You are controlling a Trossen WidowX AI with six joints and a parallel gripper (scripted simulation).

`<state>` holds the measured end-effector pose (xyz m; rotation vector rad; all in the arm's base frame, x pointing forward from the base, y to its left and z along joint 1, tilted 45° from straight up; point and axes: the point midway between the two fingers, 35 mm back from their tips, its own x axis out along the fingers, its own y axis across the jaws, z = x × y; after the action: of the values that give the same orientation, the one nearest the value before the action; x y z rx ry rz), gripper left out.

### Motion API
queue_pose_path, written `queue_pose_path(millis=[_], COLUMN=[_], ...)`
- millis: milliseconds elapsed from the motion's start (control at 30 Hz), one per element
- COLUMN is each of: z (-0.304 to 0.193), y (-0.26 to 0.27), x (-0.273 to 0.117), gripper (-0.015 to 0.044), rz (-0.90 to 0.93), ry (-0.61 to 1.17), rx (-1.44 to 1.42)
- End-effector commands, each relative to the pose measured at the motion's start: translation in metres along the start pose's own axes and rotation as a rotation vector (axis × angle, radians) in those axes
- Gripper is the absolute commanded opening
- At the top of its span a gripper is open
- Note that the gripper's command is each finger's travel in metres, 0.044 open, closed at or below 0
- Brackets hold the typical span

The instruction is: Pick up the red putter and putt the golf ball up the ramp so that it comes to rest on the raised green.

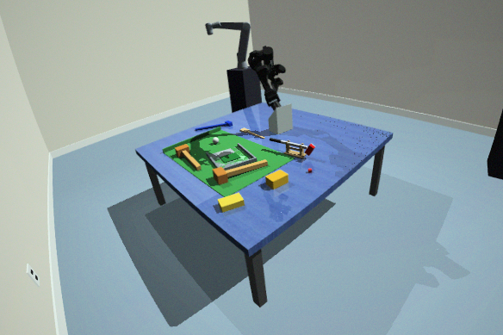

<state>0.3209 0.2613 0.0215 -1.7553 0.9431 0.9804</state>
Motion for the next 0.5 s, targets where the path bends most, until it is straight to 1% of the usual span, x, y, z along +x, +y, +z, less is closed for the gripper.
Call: queue_pose_path(millis=[0,267,400,467], z=[-0.022,-0.076,-0.106,-0.114], y=[0.032,0.114,0.167,0.184], x=[0.049,0.133,0.16,0.166], gripper=[0.044,0.044,0.044,0.044], rz=[0.144,0.435,0.586,0.632], ry=[0.047,0.149,0.195,0.207], rx=[0.051,0.157,0.194,0.205])
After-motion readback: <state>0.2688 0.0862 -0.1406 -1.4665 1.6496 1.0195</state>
